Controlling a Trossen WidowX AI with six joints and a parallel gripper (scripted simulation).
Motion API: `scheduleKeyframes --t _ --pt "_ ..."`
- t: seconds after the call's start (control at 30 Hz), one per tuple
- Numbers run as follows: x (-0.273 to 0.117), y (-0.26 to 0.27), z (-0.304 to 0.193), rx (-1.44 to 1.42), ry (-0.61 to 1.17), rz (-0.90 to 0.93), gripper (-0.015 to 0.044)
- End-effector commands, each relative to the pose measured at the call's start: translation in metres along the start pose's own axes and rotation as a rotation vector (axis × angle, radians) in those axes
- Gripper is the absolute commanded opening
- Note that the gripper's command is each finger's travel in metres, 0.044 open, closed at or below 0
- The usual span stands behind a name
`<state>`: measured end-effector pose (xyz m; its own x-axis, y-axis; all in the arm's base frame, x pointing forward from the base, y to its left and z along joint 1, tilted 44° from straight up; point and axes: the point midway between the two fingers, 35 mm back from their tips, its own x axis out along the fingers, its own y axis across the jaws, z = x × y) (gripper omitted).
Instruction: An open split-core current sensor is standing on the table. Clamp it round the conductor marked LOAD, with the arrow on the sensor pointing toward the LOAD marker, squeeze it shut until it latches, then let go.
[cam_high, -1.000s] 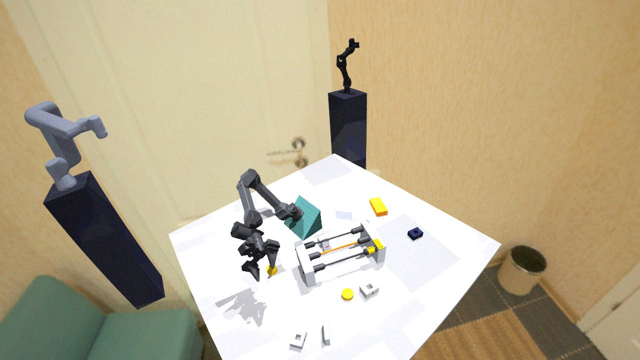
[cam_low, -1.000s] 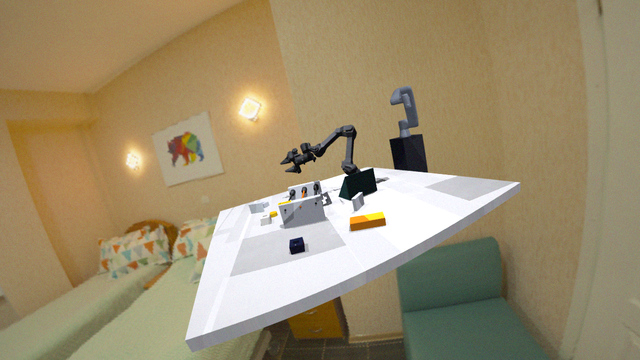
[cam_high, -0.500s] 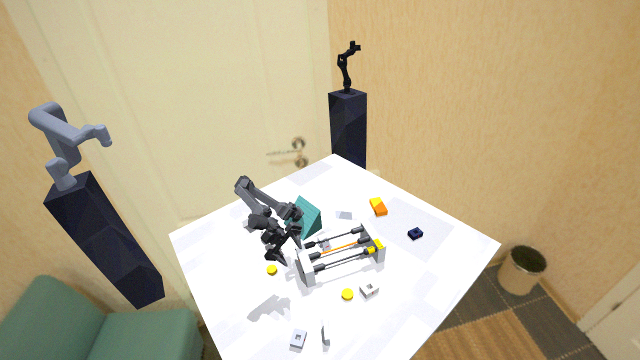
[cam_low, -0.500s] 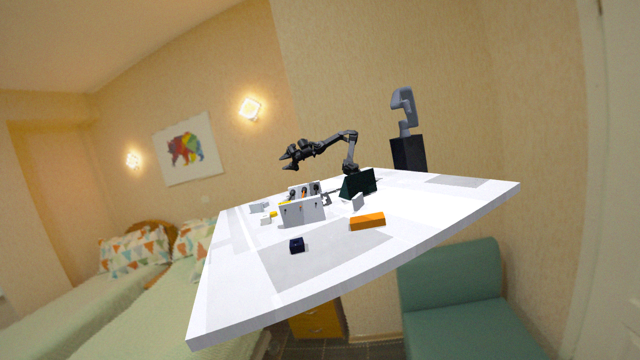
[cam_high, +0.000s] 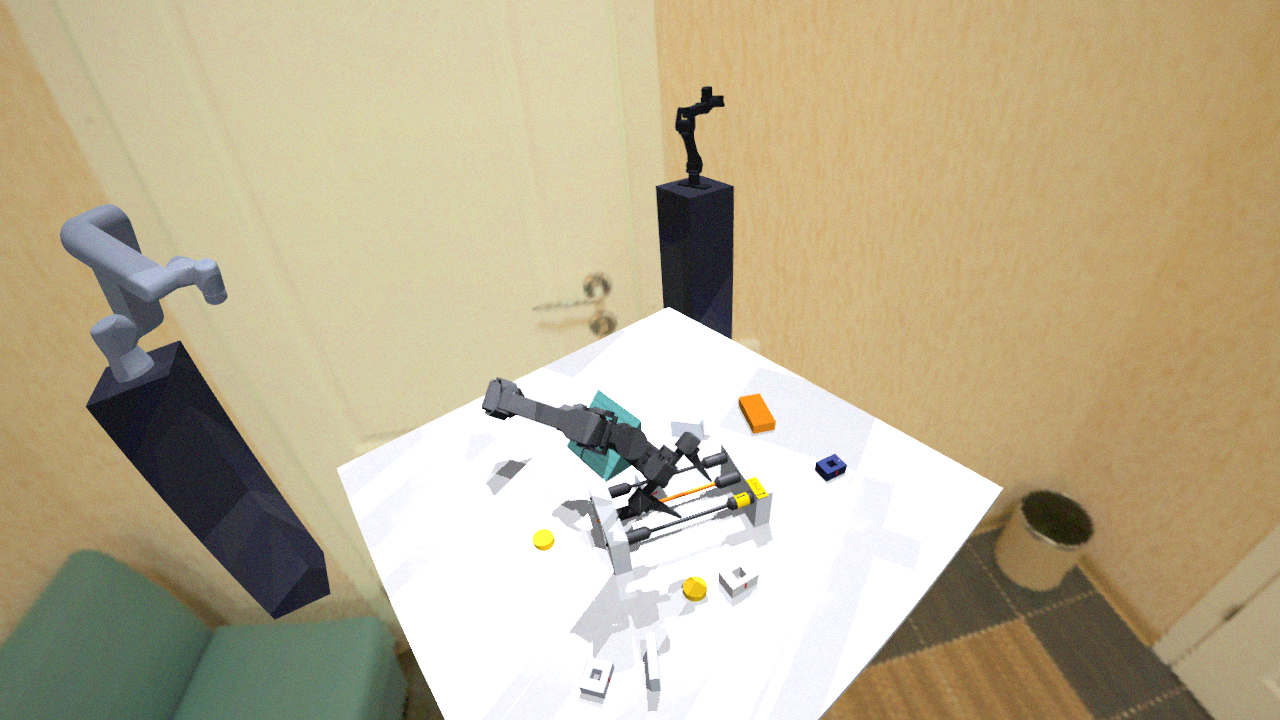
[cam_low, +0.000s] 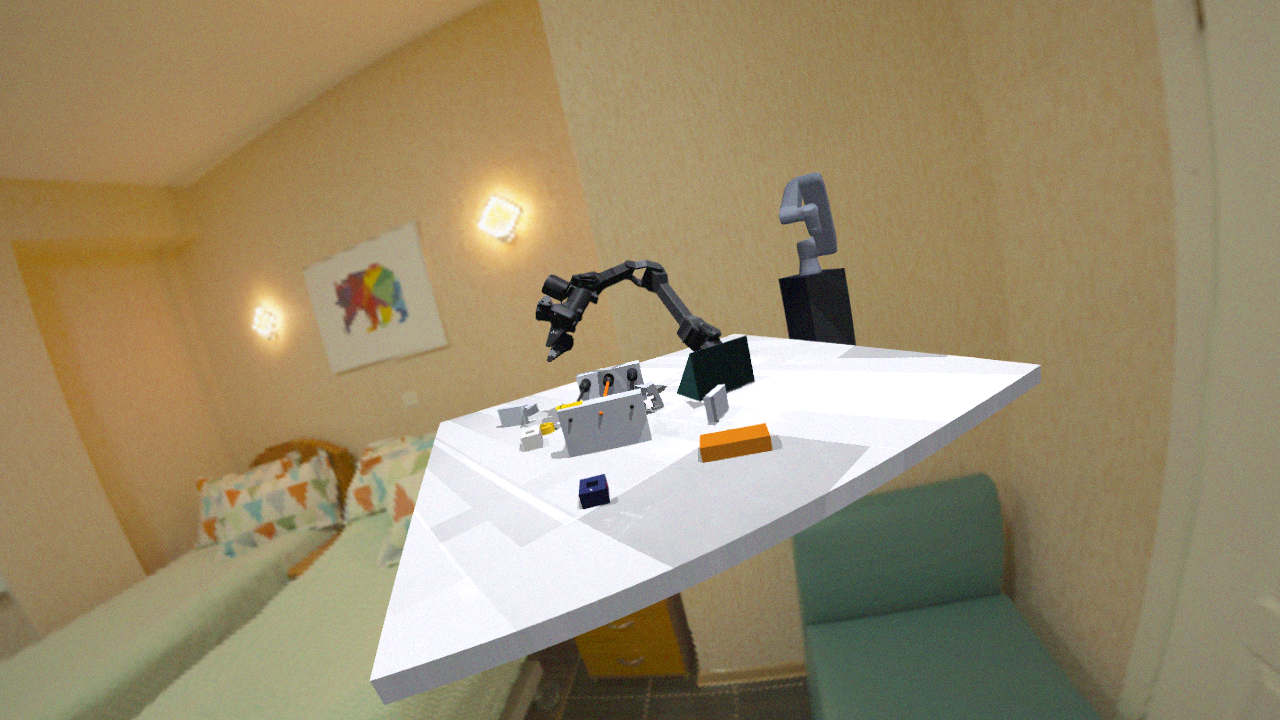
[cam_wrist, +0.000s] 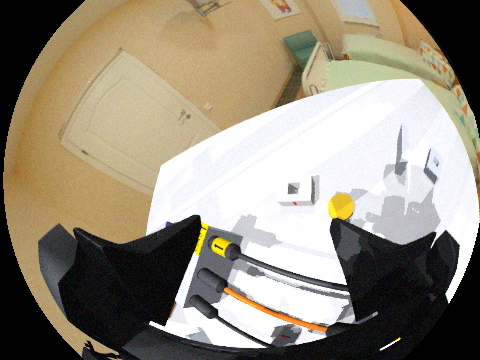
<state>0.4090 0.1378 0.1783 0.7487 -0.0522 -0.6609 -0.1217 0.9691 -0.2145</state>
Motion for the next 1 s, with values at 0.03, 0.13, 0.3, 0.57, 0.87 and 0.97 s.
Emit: scheduleKeyframes --t 0.03,0.13,0.3,0.57,0.87,0.97 --pt "0.024 0.037 -0.016 -0.113 0.14 -0.053 0.044" --pt "0.04 0.065 -0.032 -0.219 0.234 -0.102 0.044" --pt "0.057 0.109 -0.061 -0.392 0.358 -0.192 0.044" --pt "0.064 0.144 -0.087 -0.545 0.432 -0.282 0.044" --pt "0.064 0.144 -0.087 -0.545 0.432 -0.282 0.044" --pt "0.064 0.144 -0.087 -0.545 0.432 -0.282 0.044"
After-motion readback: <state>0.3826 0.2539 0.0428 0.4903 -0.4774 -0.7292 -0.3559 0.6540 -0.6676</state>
